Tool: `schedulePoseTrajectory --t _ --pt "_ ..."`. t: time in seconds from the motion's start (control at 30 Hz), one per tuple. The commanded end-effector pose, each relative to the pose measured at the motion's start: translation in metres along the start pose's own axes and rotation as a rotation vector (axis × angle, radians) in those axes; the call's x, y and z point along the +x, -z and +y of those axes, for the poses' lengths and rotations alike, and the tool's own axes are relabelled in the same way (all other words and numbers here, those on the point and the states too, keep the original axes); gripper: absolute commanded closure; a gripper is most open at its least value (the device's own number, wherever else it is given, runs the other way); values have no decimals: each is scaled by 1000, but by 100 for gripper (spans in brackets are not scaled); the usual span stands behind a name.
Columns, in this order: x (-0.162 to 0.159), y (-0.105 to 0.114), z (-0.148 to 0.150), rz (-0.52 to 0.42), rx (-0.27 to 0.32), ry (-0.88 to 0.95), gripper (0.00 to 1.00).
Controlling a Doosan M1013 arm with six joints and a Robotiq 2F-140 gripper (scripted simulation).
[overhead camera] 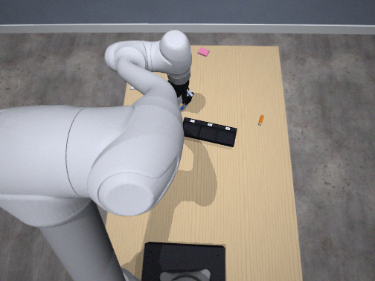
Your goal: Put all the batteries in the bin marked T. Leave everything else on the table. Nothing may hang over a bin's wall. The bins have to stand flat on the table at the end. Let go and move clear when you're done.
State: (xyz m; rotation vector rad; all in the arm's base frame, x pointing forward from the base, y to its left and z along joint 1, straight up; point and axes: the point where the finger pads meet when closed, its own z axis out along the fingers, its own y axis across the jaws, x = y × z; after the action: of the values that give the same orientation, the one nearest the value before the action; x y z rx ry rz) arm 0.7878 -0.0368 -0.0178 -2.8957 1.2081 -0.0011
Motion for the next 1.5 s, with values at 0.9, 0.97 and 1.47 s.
schedulePoseTrajectory --t 0.9,0.97,1.47 --pt "0 -26 0 1 1 0 85" --pt "0 -26 0 1 1 0 85" --pt "0 -26 0 1 1 0 85"
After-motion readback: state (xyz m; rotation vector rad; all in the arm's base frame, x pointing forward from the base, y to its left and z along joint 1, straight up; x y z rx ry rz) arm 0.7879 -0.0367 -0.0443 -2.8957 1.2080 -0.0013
